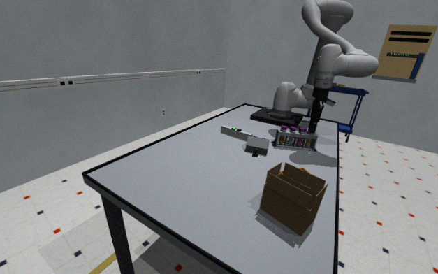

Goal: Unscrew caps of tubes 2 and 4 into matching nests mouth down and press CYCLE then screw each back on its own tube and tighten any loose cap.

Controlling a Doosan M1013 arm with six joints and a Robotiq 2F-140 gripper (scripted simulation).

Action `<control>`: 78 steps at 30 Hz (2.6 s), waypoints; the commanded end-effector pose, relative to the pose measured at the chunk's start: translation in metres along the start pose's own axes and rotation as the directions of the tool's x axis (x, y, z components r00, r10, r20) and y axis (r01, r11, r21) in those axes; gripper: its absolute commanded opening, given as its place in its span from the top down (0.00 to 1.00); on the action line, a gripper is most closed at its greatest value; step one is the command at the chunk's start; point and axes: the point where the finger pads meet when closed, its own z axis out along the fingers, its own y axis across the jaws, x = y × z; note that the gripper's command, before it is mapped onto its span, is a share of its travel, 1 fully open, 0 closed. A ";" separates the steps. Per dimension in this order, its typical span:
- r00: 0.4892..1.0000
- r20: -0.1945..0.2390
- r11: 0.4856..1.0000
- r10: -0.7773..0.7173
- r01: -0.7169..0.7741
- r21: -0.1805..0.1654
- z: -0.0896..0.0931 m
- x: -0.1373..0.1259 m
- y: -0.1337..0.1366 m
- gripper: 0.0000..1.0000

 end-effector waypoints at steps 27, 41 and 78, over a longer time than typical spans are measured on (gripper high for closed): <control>0.928 0.021 0.928 0.372 -0.372 -0.011 0.000 0.000 0.000 0.59; 0.941 0.025 0.941 -0.338 0.338 0.006 0.000 0.000 0.000 0.59; 0.996 0.023 0.997 -0.082 0.082 0.000 0.000 0.000 0.000 0.70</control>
